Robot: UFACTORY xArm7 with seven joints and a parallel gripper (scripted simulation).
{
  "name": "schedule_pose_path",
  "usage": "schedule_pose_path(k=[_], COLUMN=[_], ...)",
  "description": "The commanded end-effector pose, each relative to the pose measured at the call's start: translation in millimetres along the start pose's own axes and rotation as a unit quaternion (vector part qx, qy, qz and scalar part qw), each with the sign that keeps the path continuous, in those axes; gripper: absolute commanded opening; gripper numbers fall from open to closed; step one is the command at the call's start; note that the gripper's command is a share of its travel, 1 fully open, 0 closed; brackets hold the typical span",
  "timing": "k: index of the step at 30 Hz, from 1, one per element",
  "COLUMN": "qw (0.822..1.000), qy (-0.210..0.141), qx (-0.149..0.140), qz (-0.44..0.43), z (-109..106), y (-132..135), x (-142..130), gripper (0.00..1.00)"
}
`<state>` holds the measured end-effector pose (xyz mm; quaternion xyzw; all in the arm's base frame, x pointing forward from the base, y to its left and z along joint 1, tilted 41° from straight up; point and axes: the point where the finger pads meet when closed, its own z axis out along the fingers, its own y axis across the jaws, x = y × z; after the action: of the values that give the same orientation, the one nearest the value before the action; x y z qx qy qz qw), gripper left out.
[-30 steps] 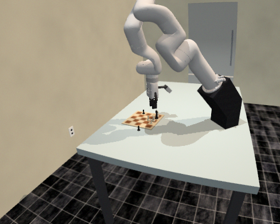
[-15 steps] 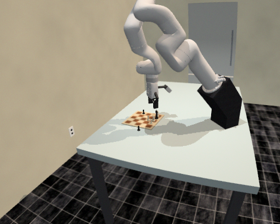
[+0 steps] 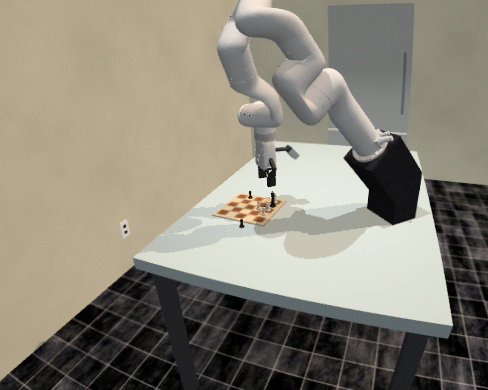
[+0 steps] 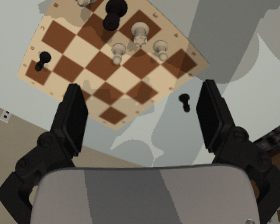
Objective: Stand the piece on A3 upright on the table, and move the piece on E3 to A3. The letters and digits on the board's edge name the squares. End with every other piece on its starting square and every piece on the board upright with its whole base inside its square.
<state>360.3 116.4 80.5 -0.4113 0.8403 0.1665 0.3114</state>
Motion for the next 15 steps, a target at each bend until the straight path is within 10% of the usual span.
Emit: schedule_pose_path(k=[1,15], qw=[1.0,1.0], qy=[0.0,0.0], qx=[0.0,0.0], qz=[0.0,0.0], z=[-6,-62], y=[-1,-1], x=[0,0], gripper=[1.0,1.0])
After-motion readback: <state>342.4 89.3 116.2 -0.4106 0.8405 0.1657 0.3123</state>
